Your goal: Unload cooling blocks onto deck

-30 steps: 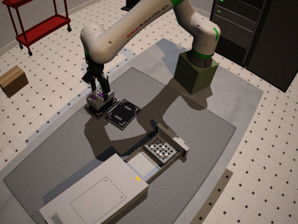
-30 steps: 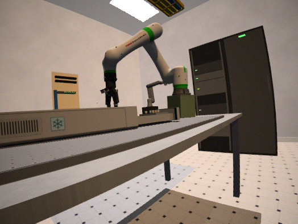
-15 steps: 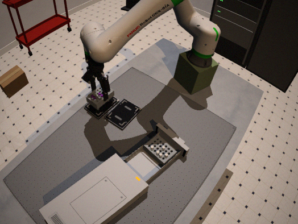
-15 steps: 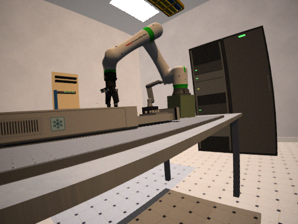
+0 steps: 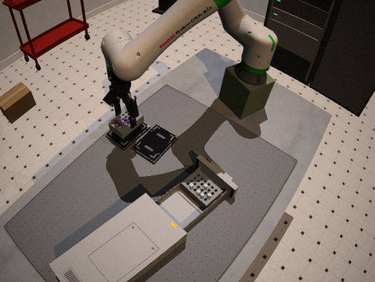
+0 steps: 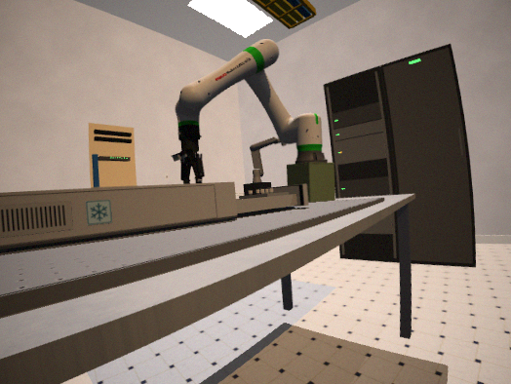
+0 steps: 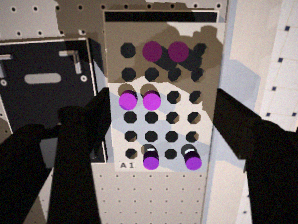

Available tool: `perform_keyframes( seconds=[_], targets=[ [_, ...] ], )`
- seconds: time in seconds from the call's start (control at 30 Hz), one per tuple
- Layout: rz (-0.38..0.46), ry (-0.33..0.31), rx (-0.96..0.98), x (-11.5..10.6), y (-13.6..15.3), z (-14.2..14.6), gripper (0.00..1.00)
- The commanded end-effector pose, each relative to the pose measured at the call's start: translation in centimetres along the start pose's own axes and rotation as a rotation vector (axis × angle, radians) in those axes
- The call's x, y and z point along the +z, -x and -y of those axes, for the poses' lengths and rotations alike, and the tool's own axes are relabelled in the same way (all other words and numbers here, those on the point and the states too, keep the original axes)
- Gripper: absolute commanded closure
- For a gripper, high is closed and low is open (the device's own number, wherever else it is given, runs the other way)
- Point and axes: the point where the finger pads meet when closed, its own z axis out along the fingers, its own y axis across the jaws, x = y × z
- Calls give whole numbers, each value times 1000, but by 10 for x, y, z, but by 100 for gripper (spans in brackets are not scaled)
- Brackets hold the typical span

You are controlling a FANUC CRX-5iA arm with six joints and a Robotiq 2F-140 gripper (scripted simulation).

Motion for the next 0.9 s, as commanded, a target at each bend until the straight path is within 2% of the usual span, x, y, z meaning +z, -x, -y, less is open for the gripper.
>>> perform_keyframes(
  seconds=[0.0,0.87],
  targets=[
    [-2,2,-1,1,-1,-1,90],
    [-2,2,-1,7,-1,-1,90]
  ],
)
